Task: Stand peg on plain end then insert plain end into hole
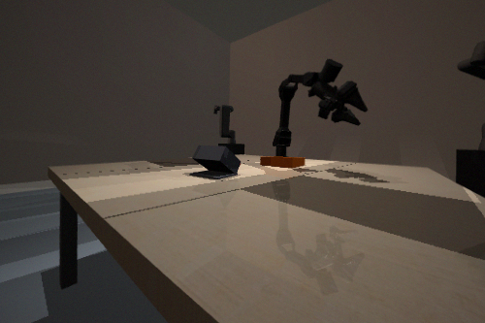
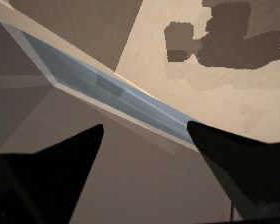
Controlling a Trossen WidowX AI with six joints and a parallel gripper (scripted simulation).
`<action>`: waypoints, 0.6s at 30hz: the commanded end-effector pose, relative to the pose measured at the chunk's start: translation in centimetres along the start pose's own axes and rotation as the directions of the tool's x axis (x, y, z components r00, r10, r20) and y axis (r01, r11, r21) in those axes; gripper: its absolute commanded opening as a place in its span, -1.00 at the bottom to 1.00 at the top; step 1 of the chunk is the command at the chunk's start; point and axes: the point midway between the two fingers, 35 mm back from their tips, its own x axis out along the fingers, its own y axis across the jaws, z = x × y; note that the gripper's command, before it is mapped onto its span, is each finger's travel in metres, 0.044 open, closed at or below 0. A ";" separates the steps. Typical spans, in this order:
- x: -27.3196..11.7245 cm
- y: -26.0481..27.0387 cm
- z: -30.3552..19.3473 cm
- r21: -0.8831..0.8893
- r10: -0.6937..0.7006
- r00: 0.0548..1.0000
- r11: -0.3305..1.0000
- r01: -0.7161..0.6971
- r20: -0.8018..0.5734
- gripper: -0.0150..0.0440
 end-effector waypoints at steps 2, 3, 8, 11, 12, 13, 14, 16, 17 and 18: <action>-2.1 1.9 5.7 0.116 0.045 0.991 0.991 -0.060 0.129 1.00; -2.5 2.1 6.7 0.138 0.050 0.987 0.988 -0.072 0.153 1.00; -5.0 2.9 11.4 0.227 0.068 0.962 0.965 -0.130 0.263 1.00; -6.7 3.0 14.1 0.276 0.070 0.943 0.947 -0.165 0.326 1.00; -7.2 2.9 15.0 0.291 0.069 0.936 0.940 -0.176 0.345 1.00; -7.7 2.9 15.7 0.305 0.067 0.930 0.934 -0.187 0.362 1.00; -8.2 2.9 16.5 0.324 0.065 0.922 0.925 -0.199 0.381 1.00; -9.3 2.8 18.4 0.367 0.058 0.906 0.902 -0.227 0.419 1.00; -9.9 2.6 19.3 0.388 0.053 0.897 0.890 -0.241 0.438 1.00; -10.5 2.5 20.2 0.408 0.047 0.889 0.876 -0.256 0.456 1.00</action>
